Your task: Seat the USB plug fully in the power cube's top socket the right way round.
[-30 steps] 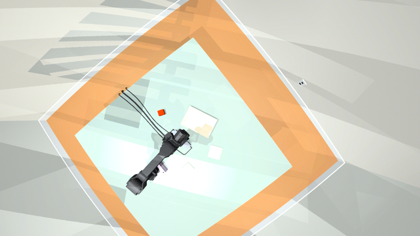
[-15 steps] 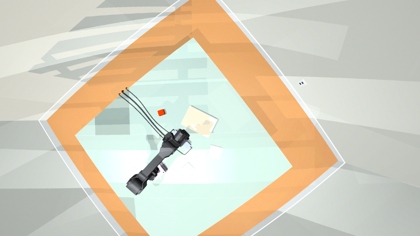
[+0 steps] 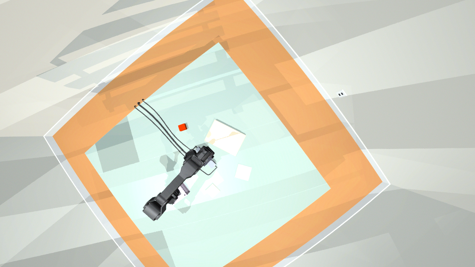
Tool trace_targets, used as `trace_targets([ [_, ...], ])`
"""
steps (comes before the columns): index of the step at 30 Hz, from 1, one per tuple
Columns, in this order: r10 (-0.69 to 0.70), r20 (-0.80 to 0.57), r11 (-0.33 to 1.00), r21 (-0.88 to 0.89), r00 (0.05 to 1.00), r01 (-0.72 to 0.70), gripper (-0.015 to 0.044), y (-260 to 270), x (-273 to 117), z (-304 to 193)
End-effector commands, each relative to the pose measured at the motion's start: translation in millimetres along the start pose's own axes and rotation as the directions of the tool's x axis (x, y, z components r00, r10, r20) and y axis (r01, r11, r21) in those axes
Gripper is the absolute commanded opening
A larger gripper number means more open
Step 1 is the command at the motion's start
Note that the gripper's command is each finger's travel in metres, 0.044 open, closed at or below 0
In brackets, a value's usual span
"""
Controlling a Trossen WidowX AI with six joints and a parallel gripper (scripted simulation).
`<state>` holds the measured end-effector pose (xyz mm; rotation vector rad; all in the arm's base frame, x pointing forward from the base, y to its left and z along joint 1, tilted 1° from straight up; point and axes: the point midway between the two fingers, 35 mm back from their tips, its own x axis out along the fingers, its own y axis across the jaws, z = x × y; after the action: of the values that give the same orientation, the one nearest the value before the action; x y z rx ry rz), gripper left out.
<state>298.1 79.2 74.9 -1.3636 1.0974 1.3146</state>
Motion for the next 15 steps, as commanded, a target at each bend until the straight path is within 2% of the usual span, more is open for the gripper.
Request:
trace_targets([
  [1,0.001,0.0,1.0,-0.003,1.0,-0.001,0.0,0.4,2.0,-0.1],
  [9,0.001,0.0,1.0,-0.003,1.0,-0.001,0.0,0.4,2.0,-0.1],
  [13,0.0,0.0,1.0,0.0,1.0,0.0,0.0095,0.0,0.1,0.0],
  [15,0.0,0.0,1.0,0.0,1.0,0.0,0.0095,0.0,0.1,0.0],
])
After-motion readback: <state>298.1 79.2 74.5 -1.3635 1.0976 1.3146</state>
